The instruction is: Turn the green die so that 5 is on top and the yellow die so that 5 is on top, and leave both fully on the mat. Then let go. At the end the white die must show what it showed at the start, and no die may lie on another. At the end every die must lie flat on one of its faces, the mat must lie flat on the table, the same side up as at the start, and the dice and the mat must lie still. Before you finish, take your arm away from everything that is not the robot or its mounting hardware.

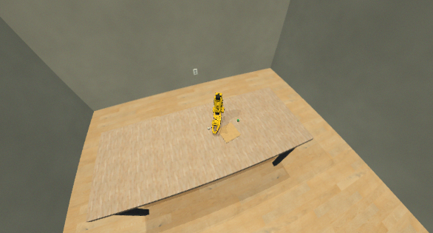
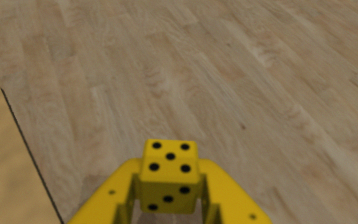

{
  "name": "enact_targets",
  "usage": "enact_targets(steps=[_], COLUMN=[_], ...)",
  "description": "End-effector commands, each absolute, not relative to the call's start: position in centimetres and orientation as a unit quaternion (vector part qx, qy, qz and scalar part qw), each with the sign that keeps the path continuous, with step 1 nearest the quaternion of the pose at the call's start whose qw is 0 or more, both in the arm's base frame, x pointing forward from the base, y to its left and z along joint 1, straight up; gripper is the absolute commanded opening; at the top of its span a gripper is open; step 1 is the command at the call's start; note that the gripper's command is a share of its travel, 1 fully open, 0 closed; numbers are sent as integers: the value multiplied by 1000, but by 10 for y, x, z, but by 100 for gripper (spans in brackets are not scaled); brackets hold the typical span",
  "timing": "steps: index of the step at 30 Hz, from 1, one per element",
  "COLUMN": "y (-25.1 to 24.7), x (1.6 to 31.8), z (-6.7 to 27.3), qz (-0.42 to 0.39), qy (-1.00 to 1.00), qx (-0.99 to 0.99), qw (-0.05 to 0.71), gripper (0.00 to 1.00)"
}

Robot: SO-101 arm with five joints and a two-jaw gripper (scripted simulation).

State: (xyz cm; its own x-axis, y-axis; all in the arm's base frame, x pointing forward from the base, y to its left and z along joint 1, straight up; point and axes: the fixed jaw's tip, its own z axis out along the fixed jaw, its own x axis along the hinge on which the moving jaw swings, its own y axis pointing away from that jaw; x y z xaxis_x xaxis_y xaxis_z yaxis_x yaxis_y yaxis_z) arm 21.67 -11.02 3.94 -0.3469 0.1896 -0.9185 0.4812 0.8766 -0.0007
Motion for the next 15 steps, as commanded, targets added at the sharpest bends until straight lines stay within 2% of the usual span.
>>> enact_targets(steps=[1,15], y=[-115,-115], x=[220,220], z=[45,40], qz=[-142,-142], qy=[796,796], qx=[211,211], qw=[549,549], gripper=[0,0])
